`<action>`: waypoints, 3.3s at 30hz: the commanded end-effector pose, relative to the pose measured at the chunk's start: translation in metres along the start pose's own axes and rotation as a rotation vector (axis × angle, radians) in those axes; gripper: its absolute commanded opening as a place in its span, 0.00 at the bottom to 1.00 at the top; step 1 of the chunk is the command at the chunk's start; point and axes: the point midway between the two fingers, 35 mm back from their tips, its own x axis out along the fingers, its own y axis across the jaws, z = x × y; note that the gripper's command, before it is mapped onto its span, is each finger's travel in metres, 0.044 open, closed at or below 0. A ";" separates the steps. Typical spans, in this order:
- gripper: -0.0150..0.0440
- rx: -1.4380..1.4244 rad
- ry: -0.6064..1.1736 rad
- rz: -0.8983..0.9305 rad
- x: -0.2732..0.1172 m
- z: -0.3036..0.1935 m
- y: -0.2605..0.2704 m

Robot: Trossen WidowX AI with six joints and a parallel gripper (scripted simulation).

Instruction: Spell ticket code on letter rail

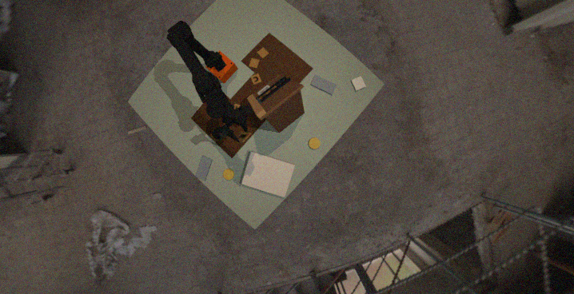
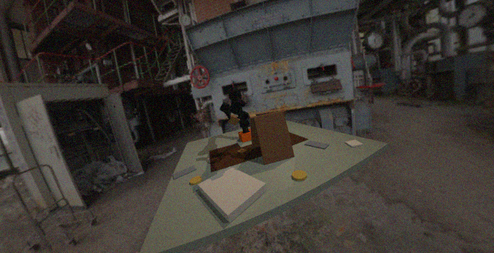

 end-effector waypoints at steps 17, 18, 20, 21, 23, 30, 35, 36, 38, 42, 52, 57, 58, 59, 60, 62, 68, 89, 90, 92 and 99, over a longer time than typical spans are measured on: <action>0.25 0.004 -0.267 0.067 -0.052 0.114 0.074; 0.25 0.015 -0.273 0.078 -0.054 0.118 0.080; 0.25 0.035 -0.284 0.099 -0.060 0.125 0.091; 0.25 0.045 -0.289 0.110 -0.062 0.129 0.097; 0.25 0.065 -0.299 0.131 -0.068 0.135 0.108; 0.25 0.133 -0.329 0.207 -0.090 0.156 0.146; 0.25 0.177 -0.315 0.234 -0.096 0.160 0.164; 0.25 0.180 -0.309 0.246 -0.097 0.160 0.172; 0.25 0.185 -0.297 0.265 -0.098 0.161 0.186; 0.25 0.209 -0.268 0.294 -0.101 0.161 0.212; 0.25 0.300 -0.188 0.331 -0.110 0.157 0.272; 0.25 0.370 -0.140 0.329 -0.116 0.150 0.303; 0.25 0.386 -0.130 0.327 -0.117 0.149 0.309; 0.25 0.401 -0.120 0.324 -0.119 0.147 0.316; 0.25 0.416 -0.111 0.322 -0.120 0.145 0.323; 0.25 0.446 -0.095 0.315 -0.124 0.141 0.337; 0.25 0.534 -0.060 0.288 -0.137 0.128 0.375; 0.25 0.666 -0.057 0.235 -0.127 0.109 0.436; 0.25 0.666 -0.058 0.235 -0.120 0.110 0.437; 0.25 0.666 -0.059 0.234 -0.115 0.110 0.438; 0.25 0.666 -0.059 0.234 -0.116 0.111 0.437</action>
